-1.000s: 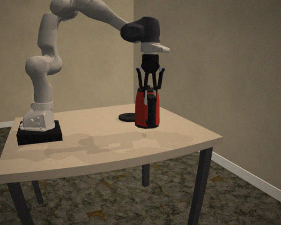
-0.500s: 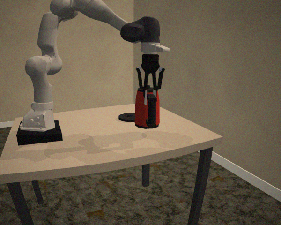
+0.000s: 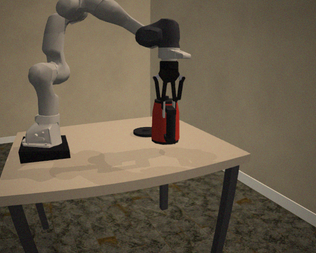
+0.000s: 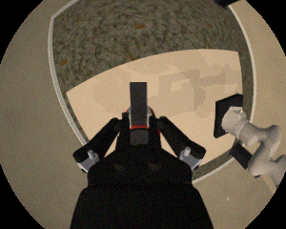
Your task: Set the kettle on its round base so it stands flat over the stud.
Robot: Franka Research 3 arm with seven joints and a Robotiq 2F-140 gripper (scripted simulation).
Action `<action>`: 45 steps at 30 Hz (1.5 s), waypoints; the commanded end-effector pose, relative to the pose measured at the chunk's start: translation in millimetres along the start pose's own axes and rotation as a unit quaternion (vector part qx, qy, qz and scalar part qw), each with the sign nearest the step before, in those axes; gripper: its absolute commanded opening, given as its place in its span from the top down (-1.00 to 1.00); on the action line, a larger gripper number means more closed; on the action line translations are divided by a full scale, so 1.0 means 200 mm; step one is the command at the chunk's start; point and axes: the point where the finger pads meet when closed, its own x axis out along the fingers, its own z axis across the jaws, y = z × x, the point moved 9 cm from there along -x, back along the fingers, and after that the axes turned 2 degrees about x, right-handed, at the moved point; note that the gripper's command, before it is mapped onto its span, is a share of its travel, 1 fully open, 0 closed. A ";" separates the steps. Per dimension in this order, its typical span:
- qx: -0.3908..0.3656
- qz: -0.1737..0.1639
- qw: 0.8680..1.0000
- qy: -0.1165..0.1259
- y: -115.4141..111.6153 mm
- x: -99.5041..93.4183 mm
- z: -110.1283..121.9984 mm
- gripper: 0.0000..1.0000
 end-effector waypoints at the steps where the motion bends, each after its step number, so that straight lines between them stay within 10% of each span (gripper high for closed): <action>1: -0.002 0.002 1.000 0.004 -0.01 -0.03 -0.01 1.00; 45: -0.002 0.002 1.000 0.004 -0.40 -0.02 0.09 1.00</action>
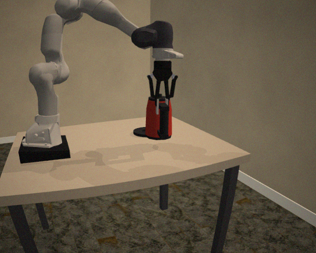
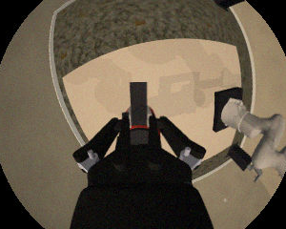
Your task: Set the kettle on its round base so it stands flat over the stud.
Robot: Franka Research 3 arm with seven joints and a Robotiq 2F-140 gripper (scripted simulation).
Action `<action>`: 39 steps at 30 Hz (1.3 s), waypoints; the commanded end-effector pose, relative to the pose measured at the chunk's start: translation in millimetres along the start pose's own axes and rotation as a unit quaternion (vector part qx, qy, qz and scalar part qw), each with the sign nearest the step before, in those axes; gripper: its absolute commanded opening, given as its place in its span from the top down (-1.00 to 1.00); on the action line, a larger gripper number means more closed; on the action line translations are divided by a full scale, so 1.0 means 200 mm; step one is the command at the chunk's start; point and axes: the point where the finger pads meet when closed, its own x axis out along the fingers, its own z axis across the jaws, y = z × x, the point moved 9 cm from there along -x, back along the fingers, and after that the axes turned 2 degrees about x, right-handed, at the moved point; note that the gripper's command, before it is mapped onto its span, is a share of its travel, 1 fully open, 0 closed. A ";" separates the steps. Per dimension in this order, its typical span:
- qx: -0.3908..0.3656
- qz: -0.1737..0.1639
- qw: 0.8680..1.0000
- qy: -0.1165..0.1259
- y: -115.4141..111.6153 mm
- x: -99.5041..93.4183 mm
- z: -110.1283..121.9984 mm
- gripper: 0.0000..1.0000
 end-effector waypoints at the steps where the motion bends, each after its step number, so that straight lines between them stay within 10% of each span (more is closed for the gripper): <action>1: 0.016 0.000 1.000 0.009 -0.06 -0.03 -0.01 1.00; 39: 0.016 0.000 1.000 0.009 -0.70 -0.02 0.11 1.00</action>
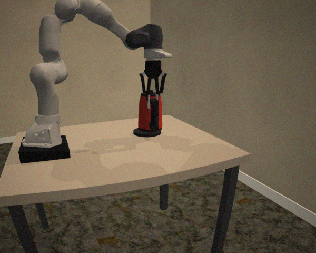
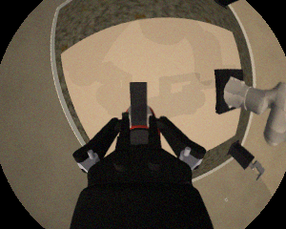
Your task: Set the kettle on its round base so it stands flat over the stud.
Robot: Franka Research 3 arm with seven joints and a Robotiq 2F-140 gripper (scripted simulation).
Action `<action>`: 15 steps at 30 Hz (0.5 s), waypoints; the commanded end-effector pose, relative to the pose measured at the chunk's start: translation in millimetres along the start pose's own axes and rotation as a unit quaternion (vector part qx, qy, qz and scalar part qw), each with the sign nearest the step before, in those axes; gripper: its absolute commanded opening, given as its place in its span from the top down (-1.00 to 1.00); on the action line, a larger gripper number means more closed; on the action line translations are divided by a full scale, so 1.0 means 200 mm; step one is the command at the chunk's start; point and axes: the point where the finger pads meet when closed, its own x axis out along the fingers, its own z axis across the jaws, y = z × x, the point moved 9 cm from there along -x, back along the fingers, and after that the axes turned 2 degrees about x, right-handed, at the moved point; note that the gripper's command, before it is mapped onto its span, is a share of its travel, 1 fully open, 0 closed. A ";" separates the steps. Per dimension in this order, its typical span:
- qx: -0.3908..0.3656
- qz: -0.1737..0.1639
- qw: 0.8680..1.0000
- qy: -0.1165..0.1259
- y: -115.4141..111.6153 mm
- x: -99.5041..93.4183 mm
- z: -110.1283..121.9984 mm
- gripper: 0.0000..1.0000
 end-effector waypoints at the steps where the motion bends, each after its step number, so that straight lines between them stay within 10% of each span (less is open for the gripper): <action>1: 0.022 -0.001 1.000 0.007 -0.06 -0.02 0.00 1.00; 15: 0.022 -0.001 1.000 0.007 -0.22 -0.02 0.02 1.00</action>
